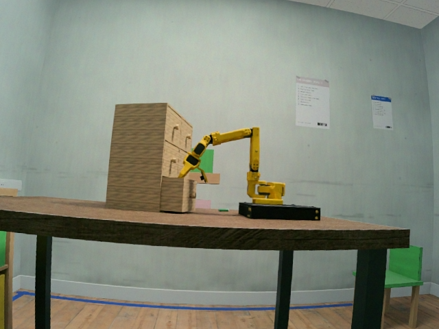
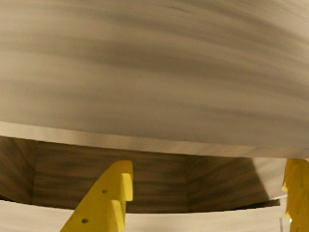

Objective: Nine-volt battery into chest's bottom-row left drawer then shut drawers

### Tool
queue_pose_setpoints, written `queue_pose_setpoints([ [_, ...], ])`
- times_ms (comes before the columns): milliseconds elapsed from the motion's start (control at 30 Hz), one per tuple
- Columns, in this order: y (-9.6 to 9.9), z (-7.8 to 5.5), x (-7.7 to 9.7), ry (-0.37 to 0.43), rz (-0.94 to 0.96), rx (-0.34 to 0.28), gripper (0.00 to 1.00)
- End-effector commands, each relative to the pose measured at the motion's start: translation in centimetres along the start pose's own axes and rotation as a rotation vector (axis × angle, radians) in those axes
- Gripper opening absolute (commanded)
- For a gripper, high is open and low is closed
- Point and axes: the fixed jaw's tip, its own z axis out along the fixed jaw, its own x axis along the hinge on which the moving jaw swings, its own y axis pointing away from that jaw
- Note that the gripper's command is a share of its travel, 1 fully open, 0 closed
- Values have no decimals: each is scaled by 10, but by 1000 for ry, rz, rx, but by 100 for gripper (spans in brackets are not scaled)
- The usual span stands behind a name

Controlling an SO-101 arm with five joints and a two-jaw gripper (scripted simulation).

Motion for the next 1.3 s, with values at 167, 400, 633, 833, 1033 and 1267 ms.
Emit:
queue_pose_setpoints([
  [167,-1,-5,2,-14,15,2,34],
  [400,0,-20,11,-14,36,2,34],
  [633,0,-28,14,-14,46,2,34],
  [833,0,-28,14,-14,46,2,34],
  [1033,0,-28,14,-14,46,2,34],
  [1267,0,-35,9,-14,47,2,34],
])
